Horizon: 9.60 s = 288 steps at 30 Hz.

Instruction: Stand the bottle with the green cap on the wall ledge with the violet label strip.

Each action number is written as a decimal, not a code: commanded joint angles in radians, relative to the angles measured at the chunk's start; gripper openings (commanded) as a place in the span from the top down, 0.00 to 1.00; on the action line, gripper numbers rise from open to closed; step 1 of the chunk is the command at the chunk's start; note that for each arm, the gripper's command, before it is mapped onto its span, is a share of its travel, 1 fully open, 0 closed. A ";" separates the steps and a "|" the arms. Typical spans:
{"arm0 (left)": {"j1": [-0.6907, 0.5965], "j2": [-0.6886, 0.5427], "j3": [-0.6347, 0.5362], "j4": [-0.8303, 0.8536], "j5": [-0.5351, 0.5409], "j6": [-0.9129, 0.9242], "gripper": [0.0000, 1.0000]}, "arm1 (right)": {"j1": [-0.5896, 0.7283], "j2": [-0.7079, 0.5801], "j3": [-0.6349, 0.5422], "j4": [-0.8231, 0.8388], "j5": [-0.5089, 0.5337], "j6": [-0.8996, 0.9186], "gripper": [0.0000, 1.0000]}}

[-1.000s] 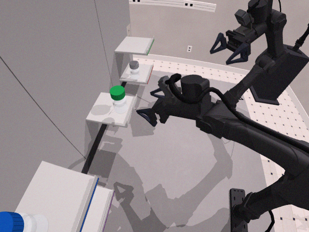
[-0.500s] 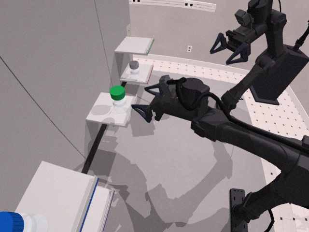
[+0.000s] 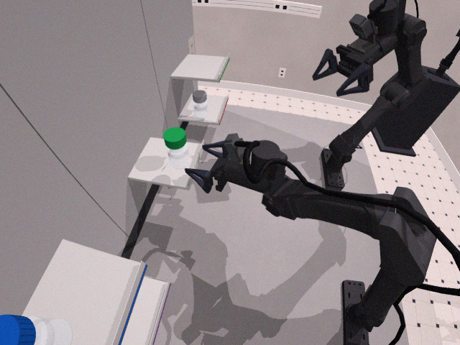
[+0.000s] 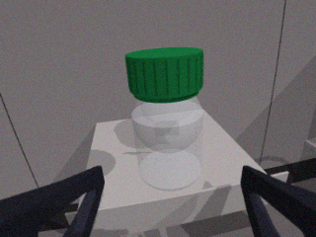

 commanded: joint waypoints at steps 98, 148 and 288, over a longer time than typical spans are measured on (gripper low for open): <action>0.045 0.082 0.446 -0.261 0.041 0.017 0.48 | 0.009 0.007 0.033 -0.018 0.007 0.005 0.11; 0.736 -0.530 -0.118 -0.185 0.819 -0.097 0.48 | 0.281 0.490 0.148 0.436 0.030 0.018 0.11; 0.924 -0.025 -0.159 0.261 0.548 0.025 0.48 | 0.455 0.860 0.279 0.591 0.032 0.017 0.11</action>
